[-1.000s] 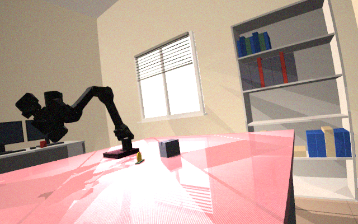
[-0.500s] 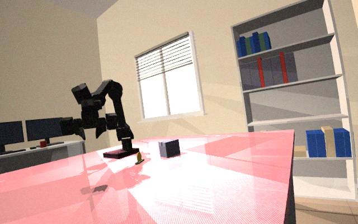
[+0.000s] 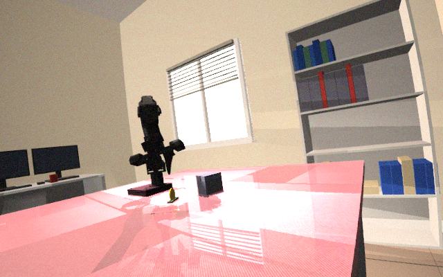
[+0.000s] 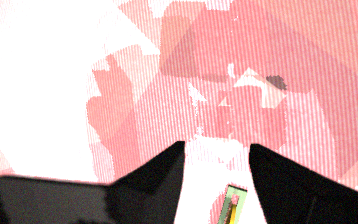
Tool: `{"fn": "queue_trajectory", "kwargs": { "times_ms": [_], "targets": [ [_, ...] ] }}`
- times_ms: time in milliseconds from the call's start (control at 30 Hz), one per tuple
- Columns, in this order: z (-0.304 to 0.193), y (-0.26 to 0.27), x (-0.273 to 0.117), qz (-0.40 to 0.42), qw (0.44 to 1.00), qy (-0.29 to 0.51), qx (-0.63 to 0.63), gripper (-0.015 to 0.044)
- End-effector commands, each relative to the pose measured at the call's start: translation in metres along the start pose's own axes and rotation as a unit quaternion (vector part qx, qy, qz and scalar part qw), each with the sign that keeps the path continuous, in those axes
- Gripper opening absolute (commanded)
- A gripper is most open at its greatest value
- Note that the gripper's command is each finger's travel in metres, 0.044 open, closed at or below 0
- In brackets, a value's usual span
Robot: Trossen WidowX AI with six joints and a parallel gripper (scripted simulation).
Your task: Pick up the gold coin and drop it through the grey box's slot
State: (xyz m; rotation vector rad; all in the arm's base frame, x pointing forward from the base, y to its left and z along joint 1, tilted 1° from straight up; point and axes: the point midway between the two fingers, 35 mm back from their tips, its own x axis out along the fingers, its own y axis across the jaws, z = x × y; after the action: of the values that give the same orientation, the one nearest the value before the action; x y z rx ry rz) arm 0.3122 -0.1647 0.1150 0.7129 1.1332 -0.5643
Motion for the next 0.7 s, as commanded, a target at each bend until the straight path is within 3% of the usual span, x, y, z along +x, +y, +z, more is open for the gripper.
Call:
{"fn": "queue_trajectory", "kwargs": {
  "times_ms": [0,333,500,667],
  "targets": [
    [-0.073,0.001,-0.023,-0.093,0.988,0.098,0.073,0.0161],
    [-0.082,0.004,-0.028,-0.119,0.982,0.116,0.086,0.0161],
    [-0.09,-0.003,0.004,-0.119,0.982,0.116,0.086,0.0161],
    [-0.092,-0.004,0.01,-0.119,0.982,0.116,0.086,0.0161]
  ]
}}
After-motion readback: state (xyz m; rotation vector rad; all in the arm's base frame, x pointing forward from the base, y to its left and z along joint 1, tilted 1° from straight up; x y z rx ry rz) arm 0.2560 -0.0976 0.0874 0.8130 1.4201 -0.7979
